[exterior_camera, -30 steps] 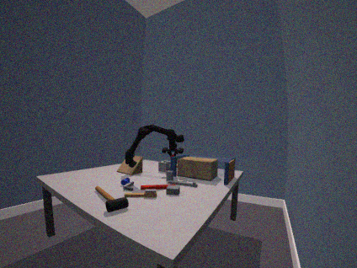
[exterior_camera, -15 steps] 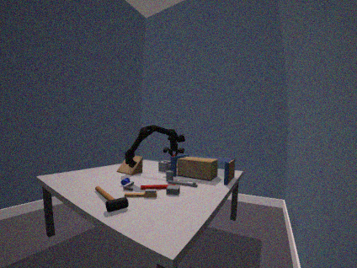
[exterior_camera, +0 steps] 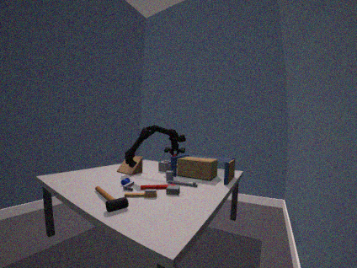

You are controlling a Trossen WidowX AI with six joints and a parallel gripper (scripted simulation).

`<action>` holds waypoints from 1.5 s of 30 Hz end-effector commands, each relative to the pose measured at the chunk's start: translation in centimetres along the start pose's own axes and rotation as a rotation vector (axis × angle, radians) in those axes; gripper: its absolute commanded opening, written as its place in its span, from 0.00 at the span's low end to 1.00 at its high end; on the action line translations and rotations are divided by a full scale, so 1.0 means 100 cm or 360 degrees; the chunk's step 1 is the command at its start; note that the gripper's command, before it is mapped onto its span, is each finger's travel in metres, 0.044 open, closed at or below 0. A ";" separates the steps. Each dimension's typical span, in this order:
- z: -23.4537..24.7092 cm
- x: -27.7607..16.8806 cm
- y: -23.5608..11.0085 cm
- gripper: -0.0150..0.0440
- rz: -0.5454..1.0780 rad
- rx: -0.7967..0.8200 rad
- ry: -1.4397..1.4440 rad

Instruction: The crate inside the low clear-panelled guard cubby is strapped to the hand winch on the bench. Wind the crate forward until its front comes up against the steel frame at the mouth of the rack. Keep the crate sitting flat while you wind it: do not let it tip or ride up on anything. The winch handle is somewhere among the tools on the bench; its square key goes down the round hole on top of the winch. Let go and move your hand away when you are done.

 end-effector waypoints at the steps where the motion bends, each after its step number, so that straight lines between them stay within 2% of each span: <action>1: -0.003 0.013 0.008 0.25 -0.0026 -0.0004 -0.0012; 45: 0.003 0.059 0.027 0.25 -0.0031 -0.0005 -0.0013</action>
Point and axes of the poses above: the point midway between the two fingers, 35 mm back from their tips, its own y axis out along the fingers, its own z axis across the jaws, x = y × z, the point moved 4 cm from there along -y, back along the fingers, and after that the axes turned 10 degrees about -y, right-handed, at the moved point
